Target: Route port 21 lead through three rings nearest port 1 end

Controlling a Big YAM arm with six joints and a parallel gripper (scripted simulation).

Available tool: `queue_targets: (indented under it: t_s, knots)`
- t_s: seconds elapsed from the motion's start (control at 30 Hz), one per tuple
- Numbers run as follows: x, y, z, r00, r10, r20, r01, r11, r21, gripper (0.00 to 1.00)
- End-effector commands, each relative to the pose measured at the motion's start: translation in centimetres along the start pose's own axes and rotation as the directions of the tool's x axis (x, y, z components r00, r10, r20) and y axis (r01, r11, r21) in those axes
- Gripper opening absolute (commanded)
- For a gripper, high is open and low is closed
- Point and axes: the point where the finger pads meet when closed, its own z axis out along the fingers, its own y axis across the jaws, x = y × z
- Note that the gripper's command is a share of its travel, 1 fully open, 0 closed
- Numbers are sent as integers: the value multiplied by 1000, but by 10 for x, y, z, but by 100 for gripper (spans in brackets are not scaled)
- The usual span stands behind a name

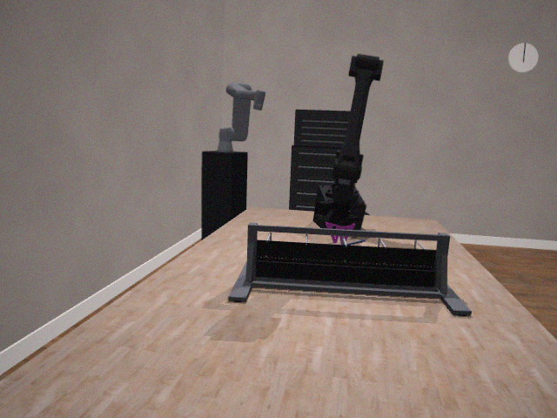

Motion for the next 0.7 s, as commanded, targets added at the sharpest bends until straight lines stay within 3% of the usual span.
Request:
queue_targets:
  t_s: [0.0,0.67]
  knots:
    - [1,2,3,1000,0,7,0,1000,-4,33]
    - [1,1,9,1000,1,5,-1,1000,-2,33]
